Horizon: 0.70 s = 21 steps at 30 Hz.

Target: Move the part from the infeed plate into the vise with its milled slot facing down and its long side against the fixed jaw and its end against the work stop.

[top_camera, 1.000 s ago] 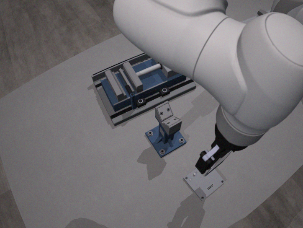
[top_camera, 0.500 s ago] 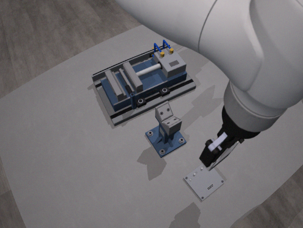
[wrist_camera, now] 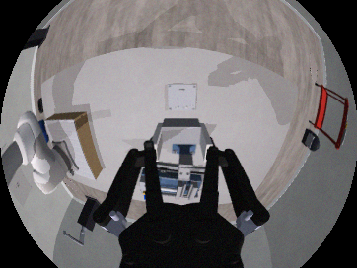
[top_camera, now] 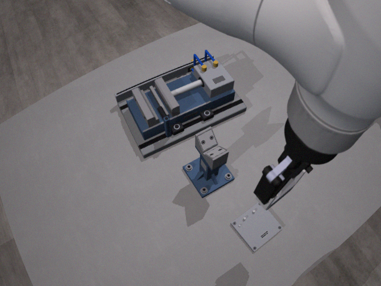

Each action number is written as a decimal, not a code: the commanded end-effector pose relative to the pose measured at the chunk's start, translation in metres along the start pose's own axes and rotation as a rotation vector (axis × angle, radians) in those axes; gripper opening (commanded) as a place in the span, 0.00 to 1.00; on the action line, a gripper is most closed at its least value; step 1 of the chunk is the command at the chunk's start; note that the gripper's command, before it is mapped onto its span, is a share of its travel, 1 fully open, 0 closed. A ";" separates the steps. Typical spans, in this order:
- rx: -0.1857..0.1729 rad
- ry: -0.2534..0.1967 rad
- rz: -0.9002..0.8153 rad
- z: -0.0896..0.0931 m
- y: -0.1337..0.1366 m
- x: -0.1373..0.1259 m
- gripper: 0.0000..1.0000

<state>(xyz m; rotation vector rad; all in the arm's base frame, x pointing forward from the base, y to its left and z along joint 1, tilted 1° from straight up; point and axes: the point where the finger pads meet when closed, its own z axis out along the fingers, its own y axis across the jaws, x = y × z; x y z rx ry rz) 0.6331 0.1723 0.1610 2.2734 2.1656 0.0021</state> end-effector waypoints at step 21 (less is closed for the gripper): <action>-0.008 0.001 -0.001 -0.011 0.003 0.001 0.00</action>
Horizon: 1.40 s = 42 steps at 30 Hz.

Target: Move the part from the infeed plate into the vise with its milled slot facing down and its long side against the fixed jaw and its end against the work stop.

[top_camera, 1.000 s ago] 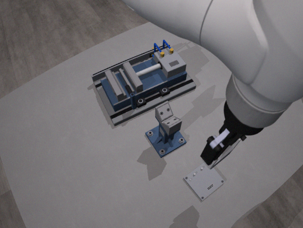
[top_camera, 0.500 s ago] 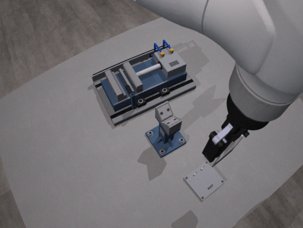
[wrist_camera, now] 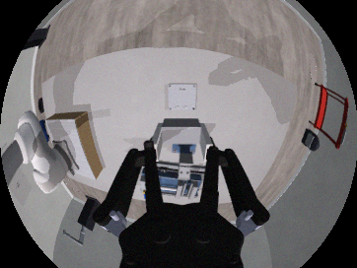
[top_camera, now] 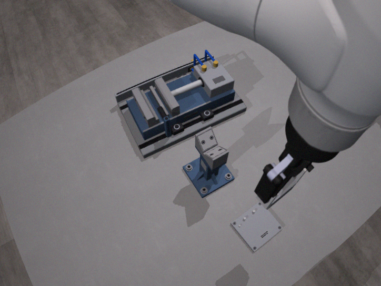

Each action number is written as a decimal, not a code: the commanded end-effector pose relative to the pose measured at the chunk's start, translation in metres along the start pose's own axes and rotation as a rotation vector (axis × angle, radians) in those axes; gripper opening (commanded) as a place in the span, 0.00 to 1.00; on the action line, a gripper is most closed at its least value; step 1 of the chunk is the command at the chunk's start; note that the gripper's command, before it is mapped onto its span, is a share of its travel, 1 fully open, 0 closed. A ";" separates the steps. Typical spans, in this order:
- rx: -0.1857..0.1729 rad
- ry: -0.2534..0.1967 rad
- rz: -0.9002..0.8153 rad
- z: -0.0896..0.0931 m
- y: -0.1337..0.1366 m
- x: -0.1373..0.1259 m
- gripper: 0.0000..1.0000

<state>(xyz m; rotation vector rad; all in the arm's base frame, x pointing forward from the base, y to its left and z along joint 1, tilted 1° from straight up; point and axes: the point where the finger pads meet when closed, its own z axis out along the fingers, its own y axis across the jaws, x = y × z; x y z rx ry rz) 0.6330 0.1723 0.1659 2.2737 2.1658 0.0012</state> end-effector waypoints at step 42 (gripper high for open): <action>-0.013 0.012 -0.006 -0.007 0.005 0.004 0.00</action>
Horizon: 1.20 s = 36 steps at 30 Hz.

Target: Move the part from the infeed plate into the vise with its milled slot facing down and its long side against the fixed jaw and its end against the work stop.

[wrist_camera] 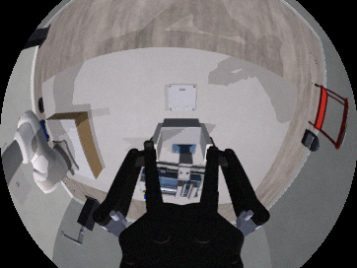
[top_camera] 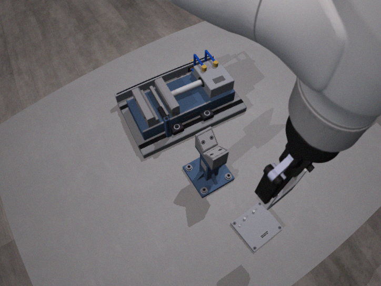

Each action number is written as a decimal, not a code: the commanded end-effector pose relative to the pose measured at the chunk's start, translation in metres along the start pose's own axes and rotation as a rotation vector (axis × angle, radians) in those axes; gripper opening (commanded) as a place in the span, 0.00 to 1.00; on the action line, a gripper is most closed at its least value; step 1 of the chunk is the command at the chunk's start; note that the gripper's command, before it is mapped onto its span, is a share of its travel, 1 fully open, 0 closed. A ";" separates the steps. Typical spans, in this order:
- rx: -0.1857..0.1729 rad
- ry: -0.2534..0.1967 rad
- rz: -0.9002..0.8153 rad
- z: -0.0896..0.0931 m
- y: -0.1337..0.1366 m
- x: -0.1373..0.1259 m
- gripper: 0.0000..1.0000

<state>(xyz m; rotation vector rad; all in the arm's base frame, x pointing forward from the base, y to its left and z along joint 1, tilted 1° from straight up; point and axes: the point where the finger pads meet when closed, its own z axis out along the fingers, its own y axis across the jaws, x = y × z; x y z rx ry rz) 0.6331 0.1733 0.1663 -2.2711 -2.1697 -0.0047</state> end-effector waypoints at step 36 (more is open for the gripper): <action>-0.148 0.222 -0.101 -0.018 0.046 0.061 0.00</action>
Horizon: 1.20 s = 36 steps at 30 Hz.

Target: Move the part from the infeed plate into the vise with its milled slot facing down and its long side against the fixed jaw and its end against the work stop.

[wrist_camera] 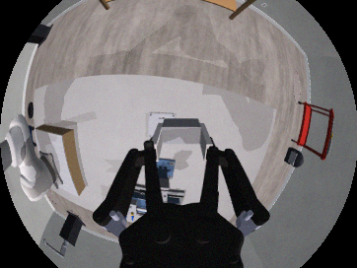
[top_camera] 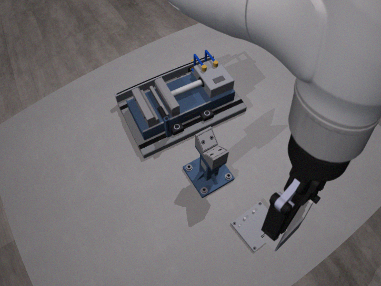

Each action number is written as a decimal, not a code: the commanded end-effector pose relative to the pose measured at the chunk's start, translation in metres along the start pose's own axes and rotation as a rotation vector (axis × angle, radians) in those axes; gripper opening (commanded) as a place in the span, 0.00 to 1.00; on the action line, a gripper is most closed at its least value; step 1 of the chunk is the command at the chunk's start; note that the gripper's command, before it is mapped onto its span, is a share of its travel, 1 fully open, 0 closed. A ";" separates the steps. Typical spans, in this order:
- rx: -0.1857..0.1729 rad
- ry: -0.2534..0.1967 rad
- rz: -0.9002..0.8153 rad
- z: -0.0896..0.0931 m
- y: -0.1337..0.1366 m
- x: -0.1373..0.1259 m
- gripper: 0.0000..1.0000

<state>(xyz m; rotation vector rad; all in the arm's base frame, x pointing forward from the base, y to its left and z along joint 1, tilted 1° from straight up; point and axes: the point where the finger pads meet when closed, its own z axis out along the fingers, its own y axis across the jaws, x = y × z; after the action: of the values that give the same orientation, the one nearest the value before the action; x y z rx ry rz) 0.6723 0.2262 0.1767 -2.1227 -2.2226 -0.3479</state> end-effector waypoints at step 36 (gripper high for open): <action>-0.563 0.259 -0.116 -0.071 0.167 0.053 0.00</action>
<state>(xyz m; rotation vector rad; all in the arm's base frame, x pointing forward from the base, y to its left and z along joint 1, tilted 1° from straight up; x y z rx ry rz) 0.8136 0.2747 0.2655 -1.9974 -2.2830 -1.2237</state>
